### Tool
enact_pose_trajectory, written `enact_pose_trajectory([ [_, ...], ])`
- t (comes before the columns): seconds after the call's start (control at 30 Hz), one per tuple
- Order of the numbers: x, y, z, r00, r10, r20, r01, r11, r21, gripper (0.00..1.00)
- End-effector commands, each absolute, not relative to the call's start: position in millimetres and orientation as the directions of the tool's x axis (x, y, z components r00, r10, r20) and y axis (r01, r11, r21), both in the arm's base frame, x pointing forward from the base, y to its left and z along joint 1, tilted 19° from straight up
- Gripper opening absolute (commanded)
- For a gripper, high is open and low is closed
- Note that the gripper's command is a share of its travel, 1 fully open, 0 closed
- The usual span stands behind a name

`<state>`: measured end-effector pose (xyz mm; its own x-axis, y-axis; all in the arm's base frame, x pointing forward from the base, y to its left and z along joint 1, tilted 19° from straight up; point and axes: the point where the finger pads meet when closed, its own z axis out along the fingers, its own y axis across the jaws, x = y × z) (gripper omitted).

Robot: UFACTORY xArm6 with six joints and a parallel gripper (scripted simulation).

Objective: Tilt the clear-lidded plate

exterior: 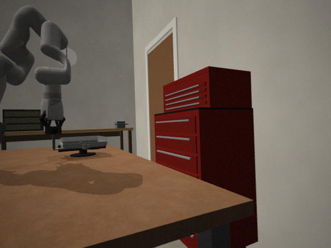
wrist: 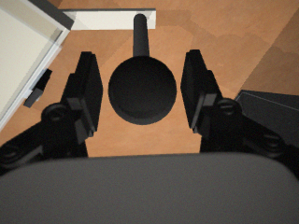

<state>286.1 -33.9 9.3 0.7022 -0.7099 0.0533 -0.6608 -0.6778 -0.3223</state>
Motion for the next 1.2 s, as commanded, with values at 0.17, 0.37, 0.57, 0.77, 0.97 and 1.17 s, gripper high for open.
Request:
enact_pose_trajectory([
  [0.17, 286.7, -34.3, 9.9, 0.702, -0.710, 0.055, -0.660, -0.678, -0.323, 0.61],
  [0.37, 286.7, -34.3, 9.9, 0.702, -0.710, 0.055, -0.660, -0.678, -0.323, 0.61],
  [0.57, 286.7, -34.3, 9.9, 0.702, -0.710, 0.055, -0.660, -0.678, -0.323, 0.61],
  [0.77, 286.6, -34.3, 10.0, 0.702, -0.710, 0.055, -0.660, -0.678, -0.323, 0.61],
  [0.97, 286.4, -34.4, 10.8, 0.702, -0.710, 0.055, -0.660, -0.678, -0.323, 0.61],
  [1.17, 285.7, -34.9, 13.5, 0.702, -0.710, 0.055, -0.660, -0.678, -0.323, 0.61],
])
